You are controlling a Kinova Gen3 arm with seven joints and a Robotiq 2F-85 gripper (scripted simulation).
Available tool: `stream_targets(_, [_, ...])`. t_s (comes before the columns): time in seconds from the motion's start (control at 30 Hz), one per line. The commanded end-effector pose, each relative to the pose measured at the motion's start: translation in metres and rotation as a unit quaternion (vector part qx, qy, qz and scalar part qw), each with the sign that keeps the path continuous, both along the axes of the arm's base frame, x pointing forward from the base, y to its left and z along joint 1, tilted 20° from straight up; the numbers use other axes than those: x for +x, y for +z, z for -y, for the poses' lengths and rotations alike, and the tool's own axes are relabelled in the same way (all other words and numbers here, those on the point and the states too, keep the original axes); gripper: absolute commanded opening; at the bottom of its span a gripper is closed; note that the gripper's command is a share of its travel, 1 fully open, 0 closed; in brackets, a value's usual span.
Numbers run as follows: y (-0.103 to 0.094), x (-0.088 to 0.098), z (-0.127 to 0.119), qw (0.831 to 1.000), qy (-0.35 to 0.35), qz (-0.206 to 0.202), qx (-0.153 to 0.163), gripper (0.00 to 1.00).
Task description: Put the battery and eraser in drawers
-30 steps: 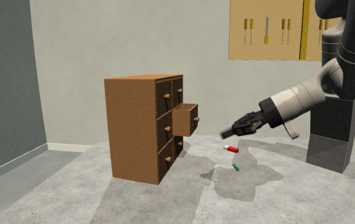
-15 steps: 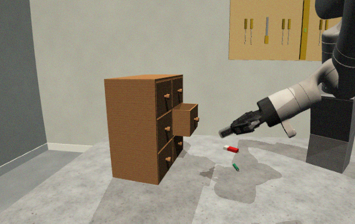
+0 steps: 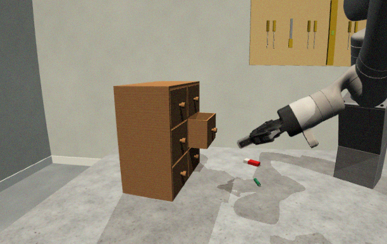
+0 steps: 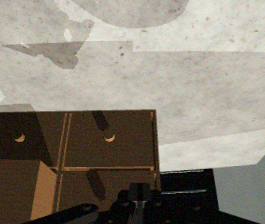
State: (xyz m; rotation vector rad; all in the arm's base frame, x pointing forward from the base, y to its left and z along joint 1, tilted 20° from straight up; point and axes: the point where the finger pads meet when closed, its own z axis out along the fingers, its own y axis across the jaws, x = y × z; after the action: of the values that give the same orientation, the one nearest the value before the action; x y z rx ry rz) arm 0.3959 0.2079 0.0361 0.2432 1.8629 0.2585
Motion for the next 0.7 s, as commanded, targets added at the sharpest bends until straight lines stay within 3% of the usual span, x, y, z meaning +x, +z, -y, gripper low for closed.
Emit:
stream_targets(0.0, [-0.003,0.001,0.008,1.000,-0.003,-0.001,-0.006,0.00])
stream_targets(0.67, [-0.012,0.008,0.035,1.000,-0.003,-0.001,-0.006,0.00])
